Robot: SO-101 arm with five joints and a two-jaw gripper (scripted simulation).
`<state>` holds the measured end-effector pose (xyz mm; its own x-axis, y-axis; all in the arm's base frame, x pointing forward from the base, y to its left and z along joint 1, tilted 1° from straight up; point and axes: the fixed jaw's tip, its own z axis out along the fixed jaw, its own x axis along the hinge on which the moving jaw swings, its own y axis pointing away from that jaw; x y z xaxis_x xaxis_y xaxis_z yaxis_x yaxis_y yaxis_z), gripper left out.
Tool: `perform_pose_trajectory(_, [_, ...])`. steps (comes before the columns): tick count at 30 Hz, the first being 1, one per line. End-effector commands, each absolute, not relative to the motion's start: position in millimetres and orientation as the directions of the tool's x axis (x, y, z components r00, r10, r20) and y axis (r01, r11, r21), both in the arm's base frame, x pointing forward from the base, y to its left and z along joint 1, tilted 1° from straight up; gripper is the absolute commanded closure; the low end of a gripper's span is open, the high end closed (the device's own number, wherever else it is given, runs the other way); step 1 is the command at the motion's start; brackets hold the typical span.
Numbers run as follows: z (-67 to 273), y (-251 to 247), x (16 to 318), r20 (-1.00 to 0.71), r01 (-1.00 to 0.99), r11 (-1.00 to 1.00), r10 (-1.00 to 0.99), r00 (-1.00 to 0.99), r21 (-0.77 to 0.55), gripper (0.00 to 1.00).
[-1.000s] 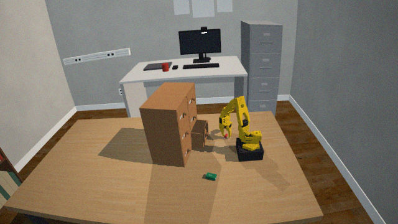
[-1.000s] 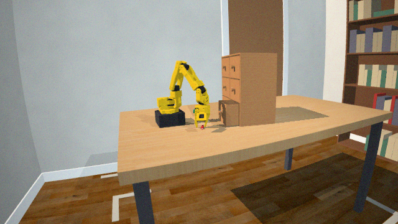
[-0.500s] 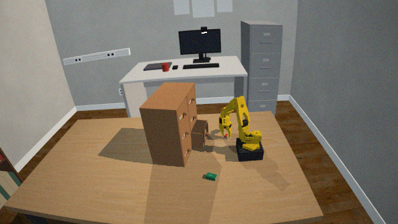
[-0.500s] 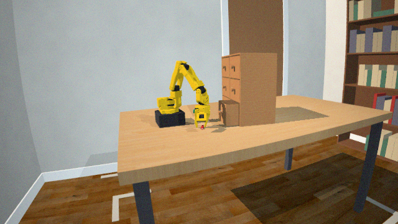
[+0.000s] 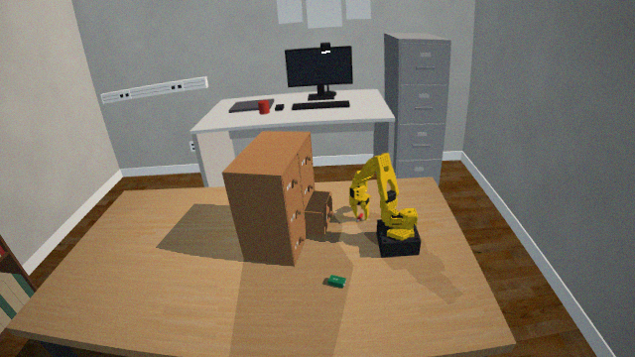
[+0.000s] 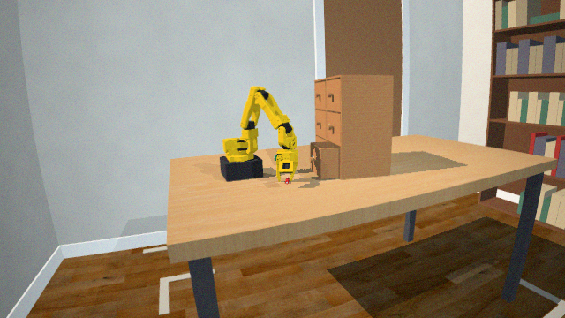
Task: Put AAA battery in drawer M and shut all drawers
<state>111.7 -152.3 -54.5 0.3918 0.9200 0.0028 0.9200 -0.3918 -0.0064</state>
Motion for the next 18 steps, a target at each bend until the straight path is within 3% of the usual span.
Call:
perform_pose_trajectory(1, [-56.3,-153.4,111.3,0.004,0.916,-0.401,0.916,0.401,-0.006,0.81])
perform_pose_trajectory(18, [-56.3,-153.4,111.3,0.004,0.916,-0.401,0.916,0.401,-0.006,0.85])
